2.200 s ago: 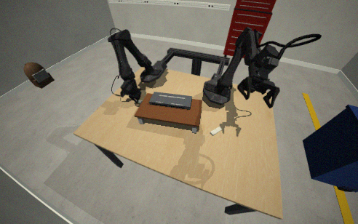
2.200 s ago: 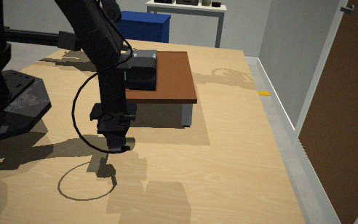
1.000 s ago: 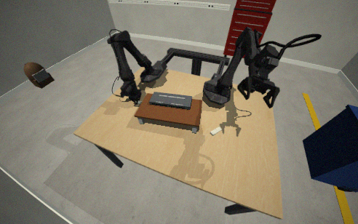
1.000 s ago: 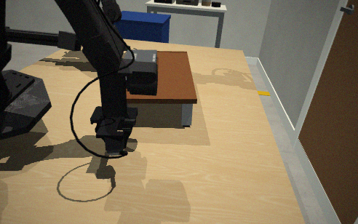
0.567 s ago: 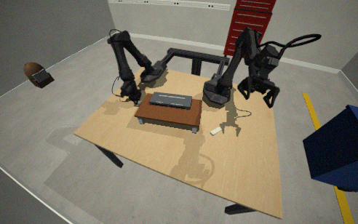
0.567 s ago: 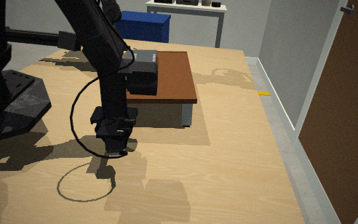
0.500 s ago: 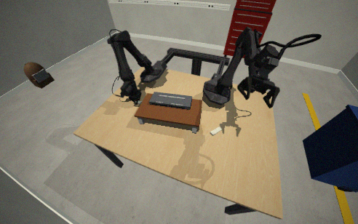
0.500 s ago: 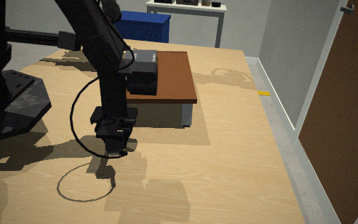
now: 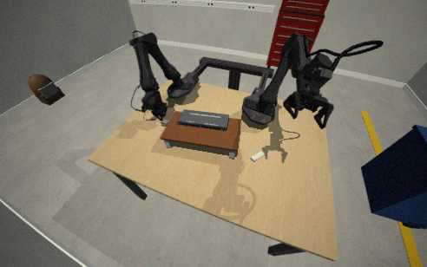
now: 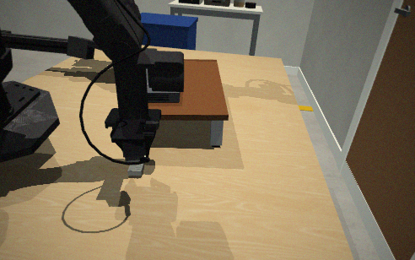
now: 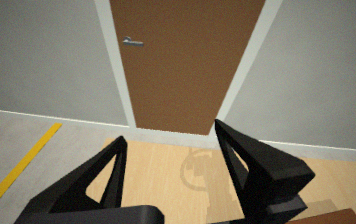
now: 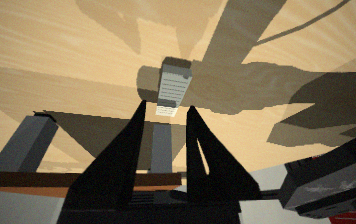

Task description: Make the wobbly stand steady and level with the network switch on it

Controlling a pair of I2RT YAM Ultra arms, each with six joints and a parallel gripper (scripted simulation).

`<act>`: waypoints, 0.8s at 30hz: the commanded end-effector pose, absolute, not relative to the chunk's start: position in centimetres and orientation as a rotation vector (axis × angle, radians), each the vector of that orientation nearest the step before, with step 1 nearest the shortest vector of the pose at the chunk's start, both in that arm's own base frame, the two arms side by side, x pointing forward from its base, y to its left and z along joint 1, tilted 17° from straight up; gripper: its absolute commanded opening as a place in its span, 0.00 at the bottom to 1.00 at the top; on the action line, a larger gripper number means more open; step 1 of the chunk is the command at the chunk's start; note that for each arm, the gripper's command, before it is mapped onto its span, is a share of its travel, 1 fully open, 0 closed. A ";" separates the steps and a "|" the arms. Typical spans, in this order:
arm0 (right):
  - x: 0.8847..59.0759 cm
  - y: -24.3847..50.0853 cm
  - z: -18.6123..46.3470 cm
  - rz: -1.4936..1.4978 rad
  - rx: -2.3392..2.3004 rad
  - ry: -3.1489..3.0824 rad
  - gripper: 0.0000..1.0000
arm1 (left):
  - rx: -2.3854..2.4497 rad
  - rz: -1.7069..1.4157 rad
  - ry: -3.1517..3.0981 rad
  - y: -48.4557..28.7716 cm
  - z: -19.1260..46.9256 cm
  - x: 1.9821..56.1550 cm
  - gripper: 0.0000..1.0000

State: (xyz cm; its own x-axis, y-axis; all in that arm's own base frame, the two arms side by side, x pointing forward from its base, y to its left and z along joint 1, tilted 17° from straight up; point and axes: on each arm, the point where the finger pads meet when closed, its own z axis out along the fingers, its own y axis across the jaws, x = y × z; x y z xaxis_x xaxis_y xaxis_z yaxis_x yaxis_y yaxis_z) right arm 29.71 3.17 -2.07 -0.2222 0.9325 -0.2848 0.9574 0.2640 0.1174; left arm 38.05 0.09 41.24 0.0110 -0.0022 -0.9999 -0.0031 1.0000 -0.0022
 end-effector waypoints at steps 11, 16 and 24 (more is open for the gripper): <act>27.9 3.3 0.1 -0.183 1.743 2.251 0.42 | 0.024 -0.017 1.488 -0.8 44.2 36.8 1.00; 32.2 4.0 3.3 0.011 1.673 2.188 0.42 | 0.024 -0.017 1.488 -0.8 44.2 36.8 0.00; 36.1 5.2 7.2 0.206 1.237 2.339 0.42 | 0.024 -0.018 1.488 -0.8 44.2 36.8 0.00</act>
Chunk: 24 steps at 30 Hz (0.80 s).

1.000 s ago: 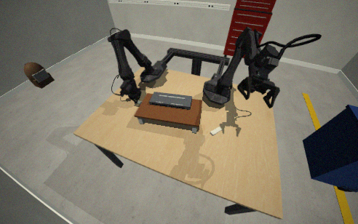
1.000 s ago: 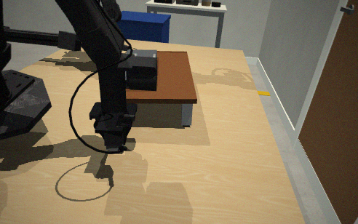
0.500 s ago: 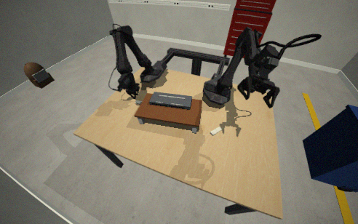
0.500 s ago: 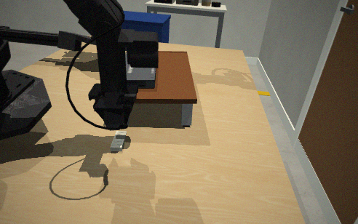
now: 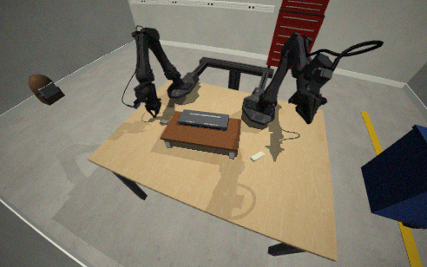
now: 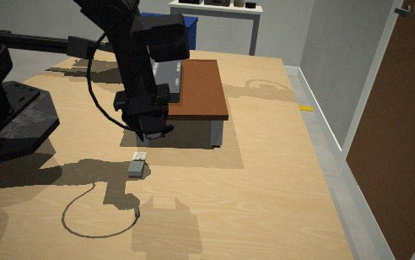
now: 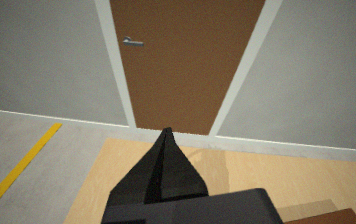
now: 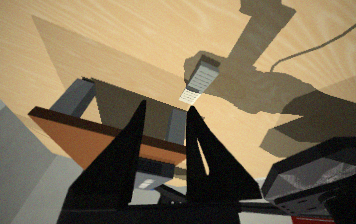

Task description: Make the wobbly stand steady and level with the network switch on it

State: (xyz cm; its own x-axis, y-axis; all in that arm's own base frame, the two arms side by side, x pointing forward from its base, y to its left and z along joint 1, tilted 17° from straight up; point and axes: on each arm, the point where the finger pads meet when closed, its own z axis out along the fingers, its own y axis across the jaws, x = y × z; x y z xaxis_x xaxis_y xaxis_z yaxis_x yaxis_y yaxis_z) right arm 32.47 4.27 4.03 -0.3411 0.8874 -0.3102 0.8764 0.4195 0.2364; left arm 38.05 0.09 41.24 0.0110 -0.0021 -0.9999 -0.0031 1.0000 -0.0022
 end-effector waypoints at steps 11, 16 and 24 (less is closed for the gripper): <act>39.3 4.3 14.8 0.324 0.782 2.242 0.42 | 0.004 -0.019 1.644 -0.8 39.0 39.4 0.00; 41.5 3.6 23.4 0.325 0.537 2.058 0.42 | -0.008 -0.029 1.845 -2.2 34.2 40.6 0.00; 40.8 1.9 32.9 0.200 0.202 1.818 0.42 | 0.038 -0.022 2.173 -6.0 26.0 41.7 0.00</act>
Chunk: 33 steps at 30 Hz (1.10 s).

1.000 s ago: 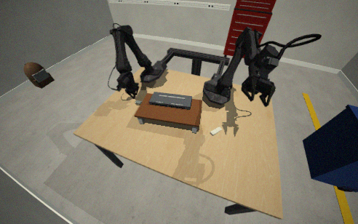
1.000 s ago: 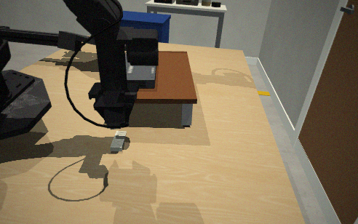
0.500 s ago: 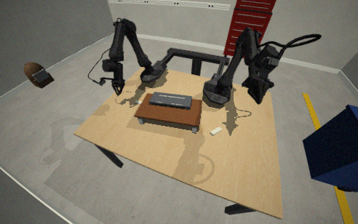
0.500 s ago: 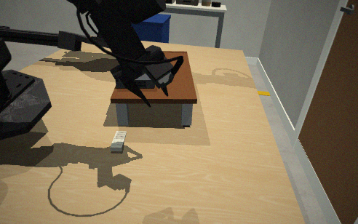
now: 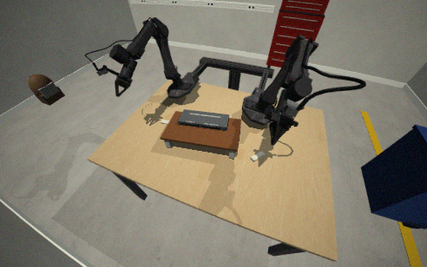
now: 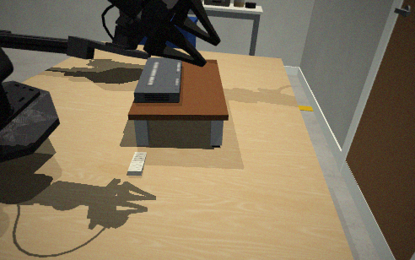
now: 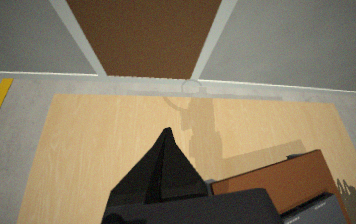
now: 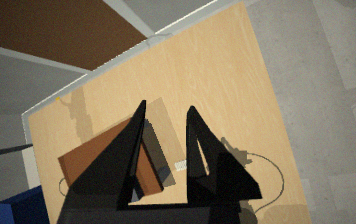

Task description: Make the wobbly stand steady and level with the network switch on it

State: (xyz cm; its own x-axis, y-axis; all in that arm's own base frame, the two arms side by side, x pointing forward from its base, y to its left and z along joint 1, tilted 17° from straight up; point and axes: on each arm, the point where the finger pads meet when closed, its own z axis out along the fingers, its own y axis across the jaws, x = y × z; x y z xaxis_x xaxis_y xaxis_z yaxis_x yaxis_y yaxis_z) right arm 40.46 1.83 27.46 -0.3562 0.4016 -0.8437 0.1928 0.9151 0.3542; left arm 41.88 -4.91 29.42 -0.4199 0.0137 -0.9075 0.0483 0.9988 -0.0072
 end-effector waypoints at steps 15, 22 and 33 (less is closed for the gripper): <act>37.1 0.0 43.4 0.008 -0.023 1.504 0.42 | 0.284 0.229 2.769 -11.5 11.8 36.7 0.00; 37.8 0.7 42.3 0.025 -0.034 1.532 0.42 | 0.399 0.409 2.915 -12.4 9.1 34.2 0.00; 38.7 0.4 38.4 0.009 -0.001 1.633 0.42 | 0.531 0.392 2.954 -14.0 6.4 32.7 0.00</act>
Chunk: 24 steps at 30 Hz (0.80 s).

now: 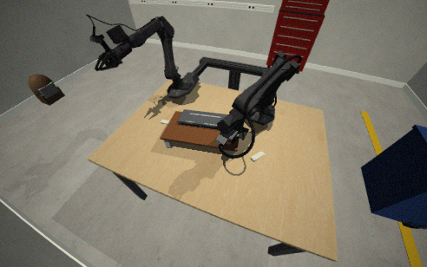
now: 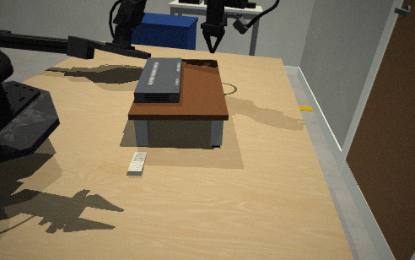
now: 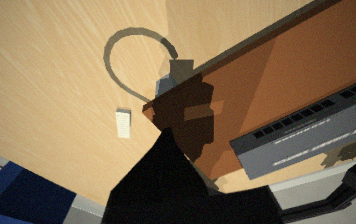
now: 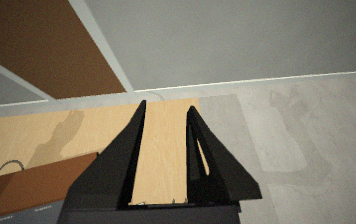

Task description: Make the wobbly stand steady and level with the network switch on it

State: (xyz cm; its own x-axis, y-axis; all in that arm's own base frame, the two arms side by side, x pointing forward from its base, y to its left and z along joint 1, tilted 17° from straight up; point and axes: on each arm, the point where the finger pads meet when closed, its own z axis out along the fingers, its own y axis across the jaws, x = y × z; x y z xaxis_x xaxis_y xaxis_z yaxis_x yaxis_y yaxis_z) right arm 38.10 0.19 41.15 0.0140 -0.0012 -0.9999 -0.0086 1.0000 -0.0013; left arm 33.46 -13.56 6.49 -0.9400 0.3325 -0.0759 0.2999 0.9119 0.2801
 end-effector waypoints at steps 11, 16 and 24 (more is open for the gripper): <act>37.8 0.5 40.7 0.016 -0.008 1.579 0.42 | 0.463 0.386 2.896 -13.2 8.2 34.3 0.00; 37.8 0.5 40.7 0.016 -0.008 1.579 0.42 | 0.489 0.429 2.953 -12.7 5.7 33.7 0.00; 37.8 0.5 40.7 0.016 -0.008 1.579 0.42 | 0.482 0.409 2.940 -12.8 5.7 34.0 0.00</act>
State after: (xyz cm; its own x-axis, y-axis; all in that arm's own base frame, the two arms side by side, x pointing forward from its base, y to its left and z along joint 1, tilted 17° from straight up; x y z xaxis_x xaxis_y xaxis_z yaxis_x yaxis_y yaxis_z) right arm 38.17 0.11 40.84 0.0035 -0.0012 -1.0000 -0.0036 1.0000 -0.0012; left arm 33.27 -12.98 5.85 -0.9395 0.3363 -0.0652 0.3049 0.9076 0.2885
